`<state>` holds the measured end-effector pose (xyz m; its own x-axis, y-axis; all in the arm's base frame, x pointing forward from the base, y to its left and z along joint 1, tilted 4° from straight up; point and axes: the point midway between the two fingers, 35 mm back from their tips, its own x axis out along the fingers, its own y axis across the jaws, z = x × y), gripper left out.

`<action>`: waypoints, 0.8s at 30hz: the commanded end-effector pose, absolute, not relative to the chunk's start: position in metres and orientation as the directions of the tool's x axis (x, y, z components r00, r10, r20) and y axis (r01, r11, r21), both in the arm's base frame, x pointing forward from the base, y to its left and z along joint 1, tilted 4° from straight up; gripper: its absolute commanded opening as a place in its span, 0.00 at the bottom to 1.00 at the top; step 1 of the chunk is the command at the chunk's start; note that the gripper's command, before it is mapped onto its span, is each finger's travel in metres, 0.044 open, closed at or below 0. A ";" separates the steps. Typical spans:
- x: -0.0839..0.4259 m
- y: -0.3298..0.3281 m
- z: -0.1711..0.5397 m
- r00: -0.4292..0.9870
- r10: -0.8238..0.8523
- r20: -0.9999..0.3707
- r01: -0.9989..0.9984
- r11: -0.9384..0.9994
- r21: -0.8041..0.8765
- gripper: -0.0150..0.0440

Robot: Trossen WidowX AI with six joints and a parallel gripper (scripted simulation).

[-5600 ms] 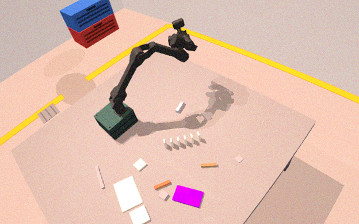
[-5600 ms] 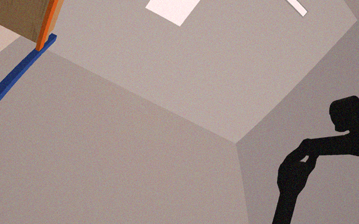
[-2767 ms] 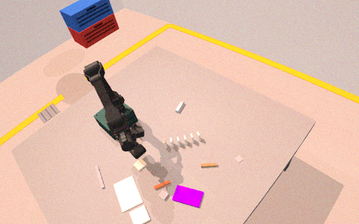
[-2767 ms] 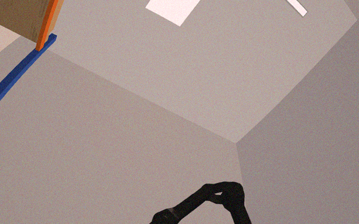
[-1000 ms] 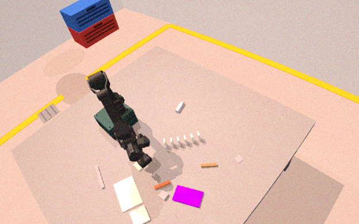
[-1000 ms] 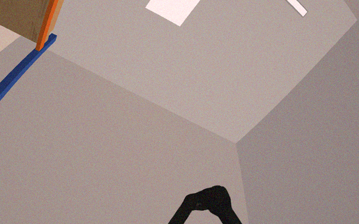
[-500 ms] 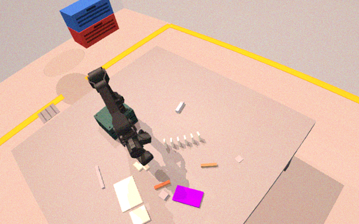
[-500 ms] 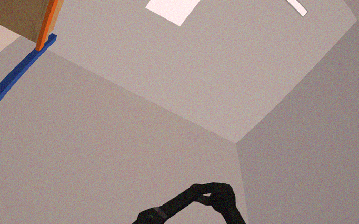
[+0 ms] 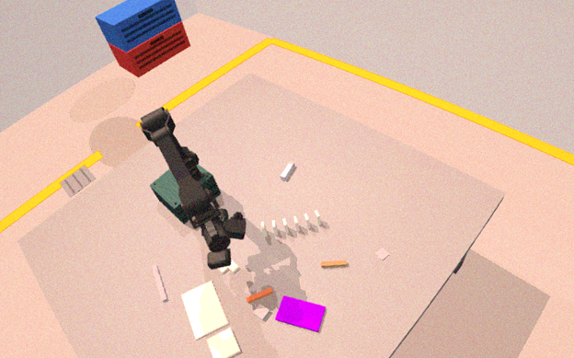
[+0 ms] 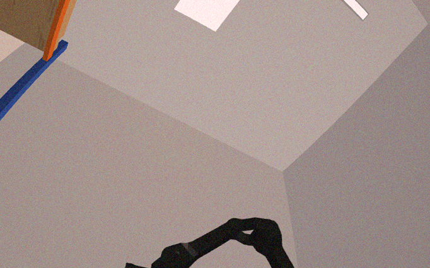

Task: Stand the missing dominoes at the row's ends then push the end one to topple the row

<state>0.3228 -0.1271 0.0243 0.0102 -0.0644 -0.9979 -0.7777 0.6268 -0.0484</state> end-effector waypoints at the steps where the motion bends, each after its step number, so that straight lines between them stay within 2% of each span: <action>1: 0.332 -0.130 0.022 -0.001 -0.065 -0.998 -0.266 0.962 -0.062 0.88; 4: 0.335 -0.132 0.022 0.000 -0.065 -0.998 0.008 0.998 -0.065 1.00; 6: 0.336 -0.132 0.022 0.000 -0.065 -0.998 0.072 0.995 -0.065 1.00; 20: 0.336 -0.132 0.022 0.000 -0.065 -0.998 0.072 0.995 -0.065 1.00; 24: 0.338 -0.134 -0.005 0.000 -0.065 -0.998 0.072 0.995 -0.065 1.00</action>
